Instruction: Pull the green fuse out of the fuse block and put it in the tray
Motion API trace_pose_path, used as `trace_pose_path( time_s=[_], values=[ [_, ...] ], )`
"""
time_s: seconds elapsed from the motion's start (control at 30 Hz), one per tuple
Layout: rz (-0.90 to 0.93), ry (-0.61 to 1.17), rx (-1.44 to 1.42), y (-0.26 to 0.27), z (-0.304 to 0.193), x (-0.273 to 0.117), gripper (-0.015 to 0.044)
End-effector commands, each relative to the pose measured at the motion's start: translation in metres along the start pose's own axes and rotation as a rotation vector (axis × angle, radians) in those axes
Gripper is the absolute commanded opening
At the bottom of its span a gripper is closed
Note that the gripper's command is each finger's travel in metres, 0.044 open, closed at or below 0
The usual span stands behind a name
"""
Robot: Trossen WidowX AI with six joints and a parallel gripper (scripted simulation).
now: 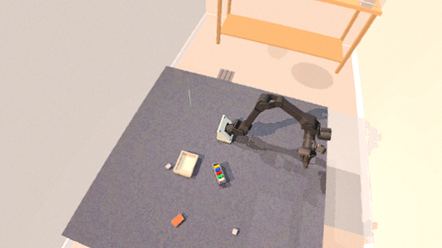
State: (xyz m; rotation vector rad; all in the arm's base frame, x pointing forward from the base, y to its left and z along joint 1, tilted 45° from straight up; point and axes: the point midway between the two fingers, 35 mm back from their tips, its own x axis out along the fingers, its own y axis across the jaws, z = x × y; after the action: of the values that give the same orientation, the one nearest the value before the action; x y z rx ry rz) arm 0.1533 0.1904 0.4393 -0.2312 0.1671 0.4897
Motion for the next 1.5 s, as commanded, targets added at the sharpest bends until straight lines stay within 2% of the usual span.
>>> trace_pose_path(
  time_s=[0.0, 0.23, 0.4, 0.57, 0.77, 0.93, 1.1, 1.47],
  values=[
    [-0.013, 0.141, -0.020, 0.008, -0.028, 0.039, 0.0074],
    [-0.046, 0.495, 0.045, -0.010, -0.109, 0.116, 0.0074],
    [-0.068, 0.762, 0.211, -0.042, -0.177, 0.151, 0.0074],
    [-0.083, 1.017, 0.496, -0.078, -0.246, 0.164, 0.0074],
    [-0.099, 1.234, 0.948, -0.120, -0.315, 0.155, 0.0074],
    [-0.099, 1.310, 1.379, -0.151, -0.357, 0.139, 0.0074],
    [-0.082, 1.293, 1.778, -0.175, -0.385, 0.124, 0.0074],
    [-0.080, 1.288, 1.815, -0.176, -0.389, 0.123, 0.0074]
  ],
)
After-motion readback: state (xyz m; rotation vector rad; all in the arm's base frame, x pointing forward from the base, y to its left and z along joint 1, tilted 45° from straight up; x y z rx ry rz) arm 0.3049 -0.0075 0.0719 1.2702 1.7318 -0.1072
